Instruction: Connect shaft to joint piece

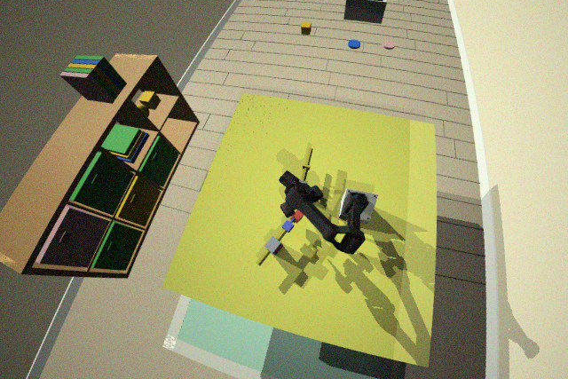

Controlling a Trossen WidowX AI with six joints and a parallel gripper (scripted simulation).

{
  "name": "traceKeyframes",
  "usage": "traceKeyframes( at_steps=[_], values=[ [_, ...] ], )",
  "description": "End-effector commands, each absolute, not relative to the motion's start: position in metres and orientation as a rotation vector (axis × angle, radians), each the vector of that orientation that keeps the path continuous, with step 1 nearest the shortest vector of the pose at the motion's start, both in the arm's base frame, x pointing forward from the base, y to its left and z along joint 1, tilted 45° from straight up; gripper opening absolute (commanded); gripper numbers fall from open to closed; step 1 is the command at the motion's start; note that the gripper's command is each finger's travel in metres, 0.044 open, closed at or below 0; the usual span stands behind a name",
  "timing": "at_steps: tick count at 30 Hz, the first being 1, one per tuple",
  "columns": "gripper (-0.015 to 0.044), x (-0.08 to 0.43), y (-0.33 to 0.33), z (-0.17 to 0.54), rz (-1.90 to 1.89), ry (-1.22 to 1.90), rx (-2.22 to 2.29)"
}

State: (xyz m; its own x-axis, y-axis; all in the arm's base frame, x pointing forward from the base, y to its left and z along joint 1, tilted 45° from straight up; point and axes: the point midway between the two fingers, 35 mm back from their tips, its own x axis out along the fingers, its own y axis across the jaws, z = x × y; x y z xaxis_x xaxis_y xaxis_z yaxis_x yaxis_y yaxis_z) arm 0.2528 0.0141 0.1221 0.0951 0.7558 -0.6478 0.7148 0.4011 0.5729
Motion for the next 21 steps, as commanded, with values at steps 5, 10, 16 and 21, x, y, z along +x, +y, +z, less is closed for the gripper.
traceKeyframes(
  at_steps=[5, 10, 16, 21],
  values=[
    [0.0440, 0.2524, 0.0161, 0.1191, -0.113, 1.664, 1.523],
    [0.0440, 0.2524, 0.0169, 0.1176, -0.230, 1.683, 1.654],
    [0.0440, 0.2524, 0.0179, 0.1158, -0.375, 1.701, 1.808],
    [0.0440, 0.2524, 0.0187, 0.1144, -0.501, 1.711, 1.934]
  ],
)
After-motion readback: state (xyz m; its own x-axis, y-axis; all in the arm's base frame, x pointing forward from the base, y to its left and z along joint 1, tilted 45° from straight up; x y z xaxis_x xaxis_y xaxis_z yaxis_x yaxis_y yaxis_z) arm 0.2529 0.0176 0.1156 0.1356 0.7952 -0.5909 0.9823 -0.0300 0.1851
